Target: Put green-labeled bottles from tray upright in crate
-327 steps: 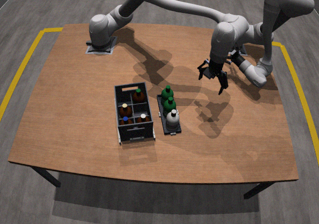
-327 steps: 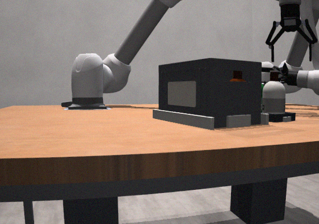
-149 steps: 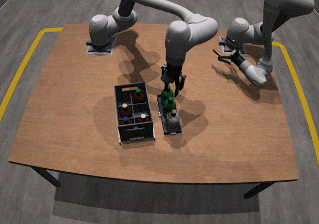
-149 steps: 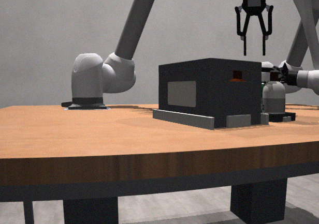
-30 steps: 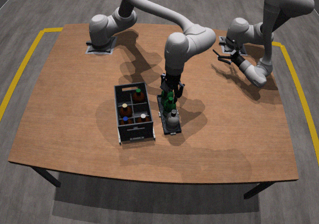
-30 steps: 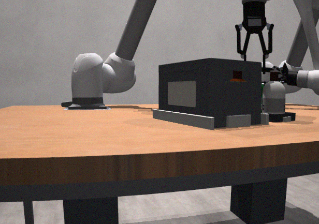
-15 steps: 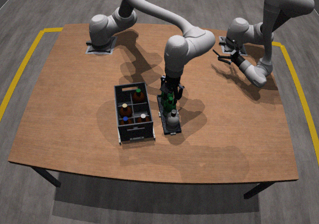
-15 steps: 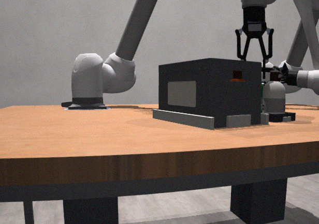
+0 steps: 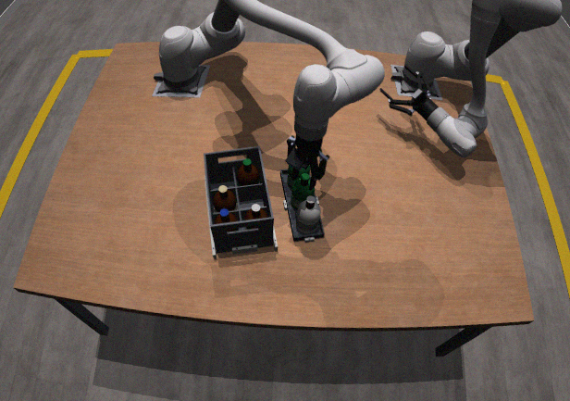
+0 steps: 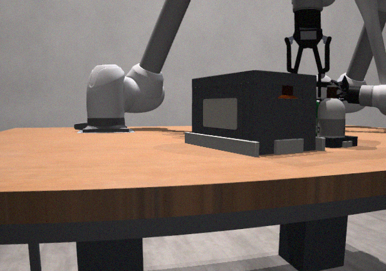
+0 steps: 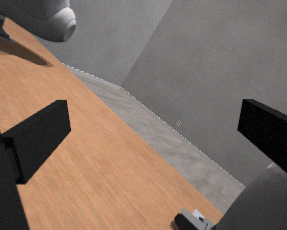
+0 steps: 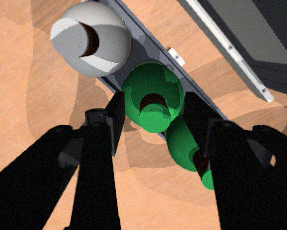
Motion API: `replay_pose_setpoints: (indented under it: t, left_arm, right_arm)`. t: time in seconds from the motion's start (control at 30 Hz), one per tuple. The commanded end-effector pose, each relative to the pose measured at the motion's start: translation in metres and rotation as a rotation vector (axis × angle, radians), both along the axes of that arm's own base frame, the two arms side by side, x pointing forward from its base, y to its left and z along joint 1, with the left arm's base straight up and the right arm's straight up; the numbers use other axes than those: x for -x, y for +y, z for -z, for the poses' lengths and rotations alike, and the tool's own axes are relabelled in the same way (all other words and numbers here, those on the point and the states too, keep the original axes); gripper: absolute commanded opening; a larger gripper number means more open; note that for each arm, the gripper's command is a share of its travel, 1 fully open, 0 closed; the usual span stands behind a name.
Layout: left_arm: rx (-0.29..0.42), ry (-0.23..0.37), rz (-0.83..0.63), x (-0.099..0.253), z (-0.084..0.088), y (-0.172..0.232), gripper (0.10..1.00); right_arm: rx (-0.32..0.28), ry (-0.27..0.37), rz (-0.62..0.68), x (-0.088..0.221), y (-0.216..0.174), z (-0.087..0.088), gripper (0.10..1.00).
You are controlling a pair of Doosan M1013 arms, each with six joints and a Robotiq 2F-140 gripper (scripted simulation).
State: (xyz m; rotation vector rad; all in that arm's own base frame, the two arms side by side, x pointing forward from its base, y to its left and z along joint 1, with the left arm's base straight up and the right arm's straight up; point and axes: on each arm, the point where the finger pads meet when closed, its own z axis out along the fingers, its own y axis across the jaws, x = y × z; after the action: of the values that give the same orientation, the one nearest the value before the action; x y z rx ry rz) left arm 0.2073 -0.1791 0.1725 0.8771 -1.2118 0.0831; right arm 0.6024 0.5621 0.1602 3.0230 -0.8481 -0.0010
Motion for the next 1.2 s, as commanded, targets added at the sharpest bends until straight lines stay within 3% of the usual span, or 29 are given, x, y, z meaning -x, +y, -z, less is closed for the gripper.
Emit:
replay_pose_setpoints:
  t: [0.0,1.13,1.17]
  left_arm:
    - [0.000,-0.001,0.000,0.0000,-0.0002,0.0000,1.000]
    - [0.000,-0.001,0.000,0.0000,-0.0002,0.0000,1.000]
    - [0.000,-0.001,0.000,0.0000,-0.0002,0.0000,1.000]
  right_arm:
    - [-0.002,-0.001,0.000,-0.0002,0.0004,-0.0014,0.442]
    - [-0.002,-0.001,0.000,-0.0002,0.0004,-0.0014,0.442]
    - [-0.002,-0.001,0.000,-0.0002,0.0004,-0.0014,0.099]
